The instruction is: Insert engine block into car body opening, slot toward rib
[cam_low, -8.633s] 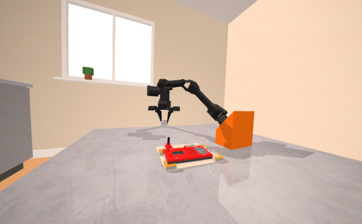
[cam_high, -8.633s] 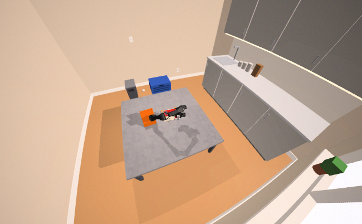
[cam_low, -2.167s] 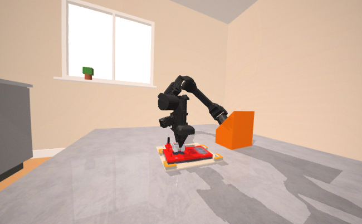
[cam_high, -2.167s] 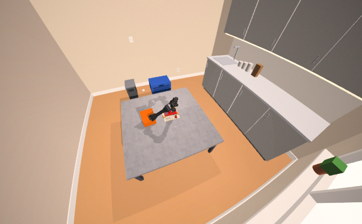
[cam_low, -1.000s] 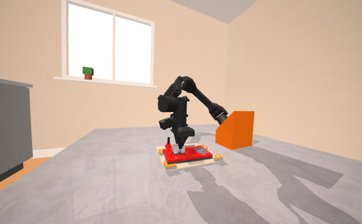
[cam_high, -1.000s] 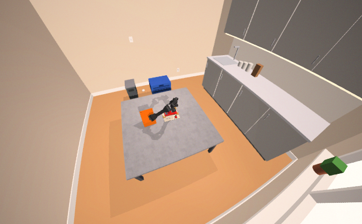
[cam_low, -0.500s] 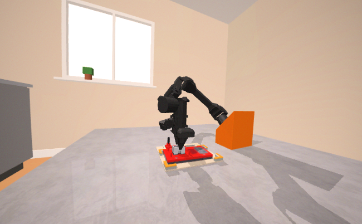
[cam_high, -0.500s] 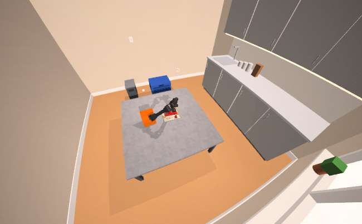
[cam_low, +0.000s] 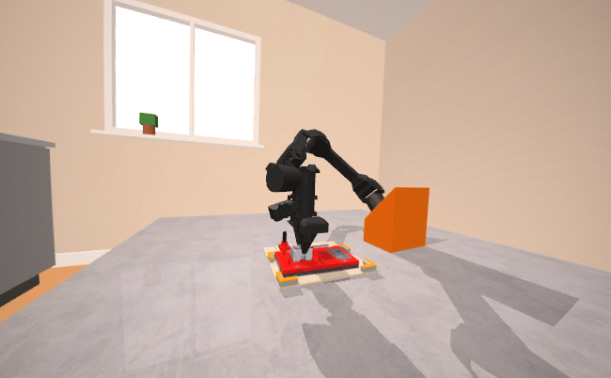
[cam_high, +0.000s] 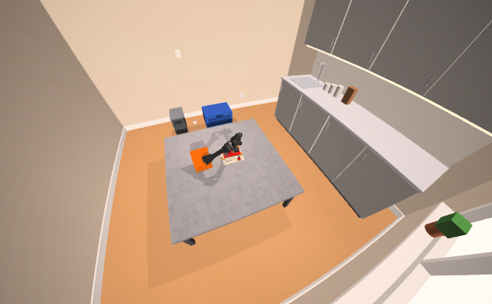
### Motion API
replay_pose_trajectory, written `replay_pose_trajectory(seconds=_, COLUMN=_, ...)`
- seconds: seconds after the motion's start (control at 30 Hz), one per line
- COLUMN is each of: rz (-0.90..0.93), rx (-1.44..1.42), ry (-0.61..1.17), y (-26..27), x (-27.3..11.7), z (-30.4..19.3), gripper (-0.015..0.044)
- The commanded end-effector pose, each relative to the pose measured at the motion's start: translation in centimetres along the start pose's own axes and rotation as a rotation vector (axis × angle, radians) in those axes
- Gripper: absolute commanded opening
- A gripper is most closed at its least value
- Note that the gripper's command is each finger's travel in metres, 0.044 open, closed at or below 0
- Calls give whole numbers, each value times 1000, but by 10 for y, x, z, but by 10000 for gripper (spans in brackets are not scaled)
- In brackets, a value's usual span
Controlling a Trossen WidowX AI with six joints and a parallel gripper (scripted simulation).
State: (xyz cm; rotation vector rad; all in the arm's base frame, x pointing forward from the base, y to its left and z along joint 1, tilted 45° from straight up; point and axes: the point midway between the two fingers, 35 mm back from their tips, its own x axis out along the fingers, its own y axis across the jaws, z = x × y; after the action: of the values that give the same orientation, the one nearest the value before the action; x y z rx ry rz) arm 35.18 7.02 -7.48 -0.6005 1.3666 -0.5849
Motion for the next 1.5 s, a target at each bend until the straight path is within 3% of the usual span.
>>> replay_pose_trajectory(seconds=0.0, rz=-3, rx=-7, ry=-2, y=0, x=1, z=0, gripper=159)
replay_pose_trajectory(seconds=0.43, rz=-3, rx=-7, ry=-2, y=0, x=4, z=0, gripper=159)
replay_pose_trajectory(seconds=0.8, rz=0, rx=0, ry=0, y=0, x=3, z=0, gripper=440)
replay_pose_trajectory(seconds=1.3, rz=-3, rx=-7, ry=-2, y=-2, x=-12, z=1, gripper=440)
replay_pose_trajectory(seconds=1.47, rz=-3, rx=-7, ry=-2, y=-2, x=-12, z=1, gripper=309)
